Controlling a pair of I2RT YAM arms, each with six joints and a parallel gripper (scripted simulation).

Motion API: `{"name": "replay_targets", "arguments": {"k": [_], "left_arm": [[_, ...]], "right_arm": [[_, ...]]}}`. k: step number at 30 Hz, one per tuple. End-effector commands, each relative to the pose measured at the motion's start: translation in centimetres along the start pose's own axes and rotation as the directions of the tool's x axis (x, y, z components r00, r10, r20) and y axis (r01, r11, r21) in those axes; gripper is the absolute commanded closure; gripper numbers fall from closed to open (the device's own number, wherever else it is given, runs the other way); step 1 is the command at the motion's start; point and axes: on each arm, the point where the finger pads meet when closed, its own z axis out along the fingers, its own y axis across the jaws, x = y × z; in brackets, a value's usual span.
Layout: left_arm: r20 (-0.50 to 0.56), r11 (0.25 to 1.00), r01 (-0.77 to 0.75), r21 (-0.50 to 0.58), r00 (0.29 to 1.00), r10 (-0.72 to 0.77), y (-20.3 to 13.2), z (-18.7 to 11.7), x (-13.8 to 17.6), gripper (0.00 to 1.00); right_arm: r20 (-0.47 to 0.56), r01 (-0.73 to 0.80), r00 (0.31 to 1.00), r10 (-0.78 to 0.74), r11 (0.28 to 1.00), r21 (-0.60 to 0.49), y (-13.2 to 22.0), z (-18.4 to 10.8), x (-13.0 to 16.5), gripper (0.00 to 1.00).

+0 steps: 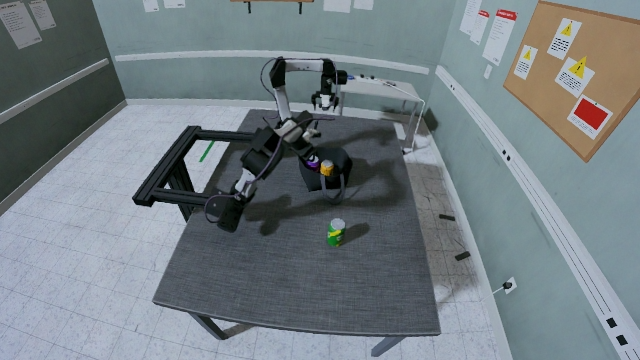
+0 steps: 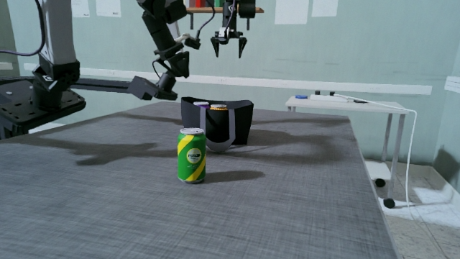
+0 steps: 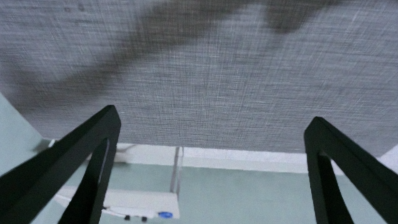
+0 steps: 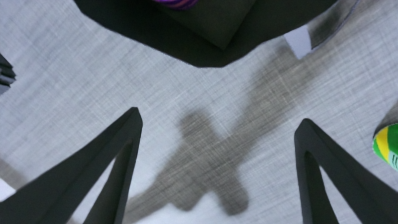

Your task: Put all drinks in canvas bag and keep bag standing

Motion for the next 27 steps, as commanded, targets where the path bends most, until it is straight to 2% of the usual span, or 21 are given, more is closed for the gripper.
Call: {"name": "replay_targets", "arguments": {"k": [1,14,17,19,27], "left_arm": [[-0.016,1.000,0.020,-0.020,1.000,-0.021,0.5,-0.7,0.4,0.00],[-0.016,1.000,0.020,-0.020,1.000,-0.021,0.5,-0.7,0.4,0.00],[-0.016,1.000,0.020,-0.020,1.000,-0.021,0.5,-0.7,0.4,0.00],[-0.016,1.000,0.020,-0.020,1.000,-0.021,0.5,-0.7,0.4,0.00],[-0.016,1.000,0.020,-0.020,1.000,-0.021,0.5,-0.7,0.4,0.00]], "right_arm": [[-0.012,0.013,1.000,-0.014,1.000,-0.007,-0.6,-0.6,1.1,0.14],[-0.020,0.015,1.000,-0.015,1.000,-0.006,-2.4,-2.1,4.4,0.14],[0.002,0.009,1.000,-0.009,1.000,-0.011,-2.1,-2.3,3.8,0.14],[-0.027,0.019,0.999,-0.019,1.000,-0.005,-2.7,-2.4,5.3,0.14],[-0.026,0.020,0.999,-0.020,1.000,-0.007,-3.7,-3.5,7.2,0.14]]}}
